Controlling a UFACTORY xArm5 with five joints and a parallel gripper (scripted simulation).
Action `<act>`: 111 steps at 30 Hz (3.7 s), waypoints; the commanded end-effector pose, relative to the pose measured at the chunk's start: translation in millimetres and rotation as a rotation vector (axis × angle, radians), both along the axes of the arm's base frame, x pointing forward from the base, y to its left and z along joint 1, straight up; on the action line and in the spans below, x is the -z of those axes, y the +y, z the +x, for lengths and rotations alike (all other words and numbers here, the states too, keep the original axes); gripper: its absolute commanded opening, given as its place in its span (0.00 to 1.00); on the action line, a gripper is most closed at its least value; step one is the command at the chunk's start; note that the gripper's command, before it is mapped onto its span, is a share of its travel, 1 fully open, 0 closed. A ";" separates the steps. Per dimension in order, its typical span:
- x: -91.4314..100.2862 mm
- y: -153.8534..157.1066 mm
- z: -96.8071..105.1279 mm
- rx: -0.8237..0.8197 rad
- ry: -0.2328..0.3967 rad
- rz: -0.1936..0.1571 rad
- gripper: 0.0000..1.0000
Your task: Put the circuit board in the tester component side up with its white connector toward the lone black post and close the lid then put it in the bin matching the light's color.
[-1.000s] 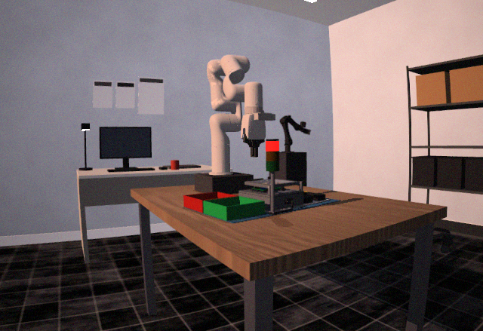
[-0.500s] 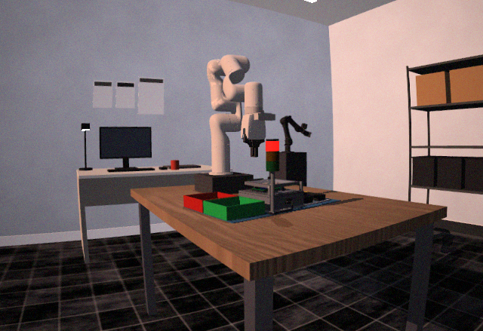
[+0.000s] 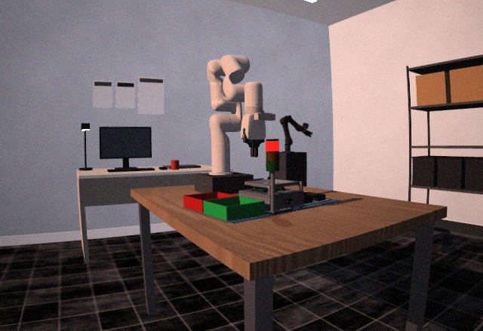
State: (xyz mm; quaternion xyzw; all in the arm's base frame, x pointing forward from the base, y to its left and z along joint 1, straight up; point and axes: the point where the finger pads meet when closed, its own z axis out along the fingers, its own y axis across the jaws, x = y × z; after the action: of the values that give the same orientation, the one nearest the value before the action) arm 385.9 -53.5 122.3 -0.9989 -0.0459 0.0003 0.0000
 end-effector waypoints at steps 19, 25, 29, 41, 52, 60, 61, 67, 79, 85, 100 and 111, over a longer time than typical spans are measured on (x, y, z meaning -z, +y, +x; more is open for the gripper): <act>-1.3 4.8 0.7 0.000 -0.004 0.000 0.00; -1.3 17.3 -0.5 0.000 -0.004 0.000 0.00; -1.3 34.4 -2.1 0.000 -0.004 0.000 0.00; -1.2 62.9 -4.9 0.000 -0.004 0.000 0.00; 10.0 63.6 -4.9 0.000 -0.004 0.000 0.00; 36.3 63.6 -4.8 0.000 -0.004 0.000 0.00; 41.1 63.6 -4.8 0.000 -0.004 0.000 0.00; 63.4 63.6 -4.8 0.000 -0.004 0.000 0.00; 68.8 63.6 -4.7 0.000 -0.004 0.000 0.00; 70.8 63.6 -4.6 0.000 -0.004 0.000 0.00; 93.0 63.6 -3.6 0.000 -0.004 0.000 0.00; 94.1 63.6 -3.5 0.000 -0.004 0.000 0.00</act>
State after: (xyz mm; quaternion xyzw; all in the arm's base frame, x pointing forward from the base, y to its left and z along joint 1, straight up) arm 381.2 10.1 27.3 -0.9989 -0.0459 0.0000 0.0000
